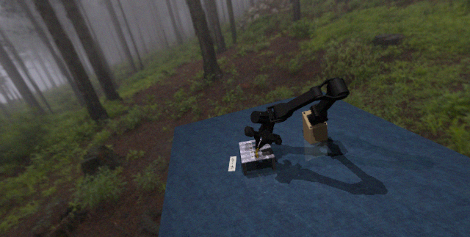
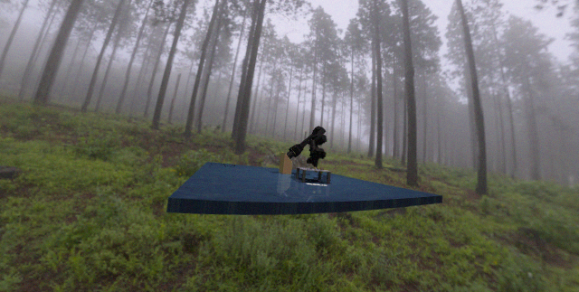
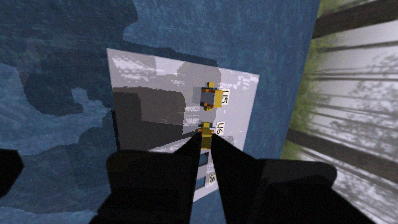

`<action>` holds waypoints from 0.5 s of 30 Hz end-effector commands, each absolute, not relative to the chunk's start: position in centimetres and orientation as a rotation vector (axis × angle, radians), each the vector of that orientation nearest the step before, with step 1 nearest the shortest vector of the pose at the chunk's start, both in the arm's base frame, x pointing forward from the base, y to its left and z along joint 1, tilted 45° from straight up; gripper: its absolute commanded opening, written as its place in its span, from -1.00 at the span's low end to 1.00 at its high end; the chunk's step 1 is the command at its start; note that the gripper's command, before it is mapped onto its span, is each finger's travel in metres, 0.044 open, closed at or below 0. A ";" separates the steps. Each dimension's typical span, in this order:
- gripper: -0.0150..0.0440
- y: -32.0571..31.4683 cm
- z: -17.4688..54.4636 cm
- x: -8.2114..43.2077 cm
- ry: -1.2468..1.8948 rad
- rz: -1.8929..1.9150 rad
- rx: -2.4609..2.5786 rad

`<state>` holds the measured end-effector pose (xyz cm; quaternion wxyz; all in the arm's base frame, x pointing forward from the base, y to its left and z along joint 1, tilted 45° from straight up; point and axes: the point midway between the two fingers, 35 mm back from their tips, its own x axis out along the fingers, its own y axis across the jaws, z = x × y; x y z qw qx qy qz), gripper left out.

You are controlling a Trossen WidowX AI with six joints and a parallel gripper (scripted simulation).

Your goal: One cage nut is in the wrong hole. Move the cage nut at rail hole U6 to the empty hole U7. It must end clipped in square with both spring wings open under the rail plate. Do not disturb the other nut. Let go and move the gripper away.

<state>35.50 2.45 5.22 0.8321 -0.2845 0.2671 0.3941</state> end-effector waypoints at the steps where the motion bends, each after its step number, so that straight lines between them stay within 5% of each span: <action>1: -0.40 2.5 5.2 35.5 0.566 0.840 -0.605; 15: -0.40 2.4 5.3 35.6 0.570 0.853 -0.602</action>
